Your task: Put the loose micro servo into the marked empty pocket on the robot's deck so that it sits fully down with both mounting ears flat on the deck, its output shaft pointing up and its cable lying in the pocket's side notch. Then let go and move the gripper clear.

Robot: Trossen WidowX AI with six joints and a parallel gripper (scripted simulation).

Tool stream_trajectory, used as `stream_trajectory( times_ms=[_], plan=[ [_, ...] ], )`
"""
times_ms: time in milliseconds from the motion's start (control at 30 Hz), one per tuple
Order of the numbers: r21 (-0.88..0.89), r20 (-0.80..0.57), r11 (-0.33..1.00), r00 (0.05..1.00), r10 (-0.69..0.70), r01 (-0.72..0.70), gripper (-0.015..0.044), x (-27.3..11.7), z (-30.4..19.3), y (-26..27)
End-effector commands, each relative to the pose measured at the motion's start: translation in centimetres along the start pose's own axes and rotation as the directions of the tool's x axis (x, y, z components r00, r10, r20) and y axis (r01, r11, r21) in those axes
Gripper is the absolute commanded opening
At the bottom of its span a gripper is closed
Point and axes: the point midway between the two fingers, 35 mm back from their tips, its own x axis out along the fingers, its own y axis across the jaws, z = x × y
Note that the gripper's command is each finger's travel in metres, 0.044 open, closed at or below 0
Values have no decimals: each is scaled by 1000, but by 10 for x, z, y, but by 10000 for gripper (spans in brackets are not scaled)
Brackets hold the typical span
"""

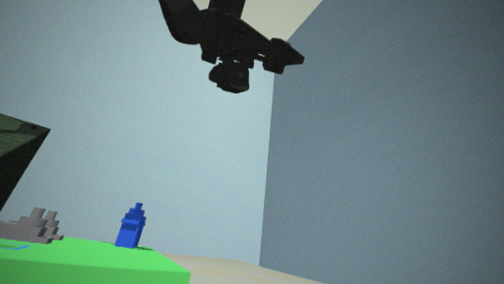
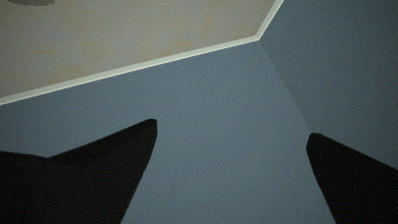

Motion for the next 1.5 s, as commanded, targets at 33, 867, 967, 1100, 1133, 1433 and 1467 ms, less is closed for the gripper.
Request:
stream_trajectory(
  times_ms=[33,867,967,1100,1133,1433,1467],
  plan=[
    [12,1,1000,1000,-4,4,440,0,1,-1],
    [601,143,798,975,-171,52,440,-17,72,-37],
    [662,167,749,969,-183,27,440,-20,83,-39],
    [733,201,680,960,-196,-14,440,-23,96,-41],
    [749,209,662,958,-198,-27,440,-24,99,-42],
    [864,289,479,933,-213,-158,440,-33,130,-43],
    [872,298,457,930,-214,-174,440,-34,134,-43]
  ],
)
